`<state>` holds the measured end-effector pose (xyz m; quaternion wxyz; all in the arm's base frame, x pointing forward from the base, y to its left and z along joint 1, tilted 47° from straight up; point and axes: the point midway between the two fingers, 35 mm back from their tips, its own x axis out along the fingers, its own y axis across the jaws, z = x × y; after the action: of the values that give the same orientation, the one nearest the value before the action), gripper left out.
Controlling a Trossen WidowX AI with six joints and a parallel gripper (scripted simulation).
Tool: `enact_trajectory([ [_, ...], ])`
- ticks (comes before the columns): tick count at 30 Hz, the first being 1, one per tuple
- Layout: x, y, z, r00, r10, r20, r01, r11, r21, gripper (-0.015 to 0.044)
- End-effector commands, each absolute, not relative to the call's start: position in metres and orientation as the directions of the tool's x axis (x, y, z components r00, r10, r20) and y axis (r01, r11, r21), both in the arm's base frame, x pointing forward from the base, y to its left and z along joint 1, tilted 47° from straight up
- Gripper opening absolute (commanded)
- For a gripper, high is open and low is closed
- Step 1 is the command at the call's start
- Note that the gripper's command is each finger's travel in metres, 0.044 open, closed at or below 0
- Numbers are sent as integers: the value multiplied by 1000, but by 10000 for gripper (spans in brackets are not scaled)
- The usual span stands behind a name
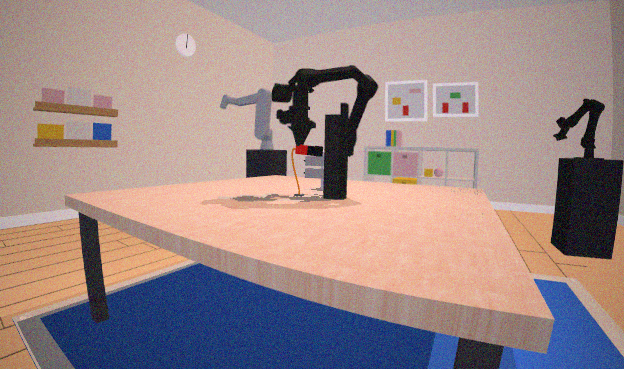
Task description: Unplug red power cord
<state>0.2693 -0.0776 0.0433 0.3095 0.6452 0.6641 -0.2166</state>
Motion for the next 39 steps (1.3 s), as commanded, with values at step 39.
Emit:
enact_trajectory([
  [39,277,-127,10,28,720,-693,991,72,115,440],
])
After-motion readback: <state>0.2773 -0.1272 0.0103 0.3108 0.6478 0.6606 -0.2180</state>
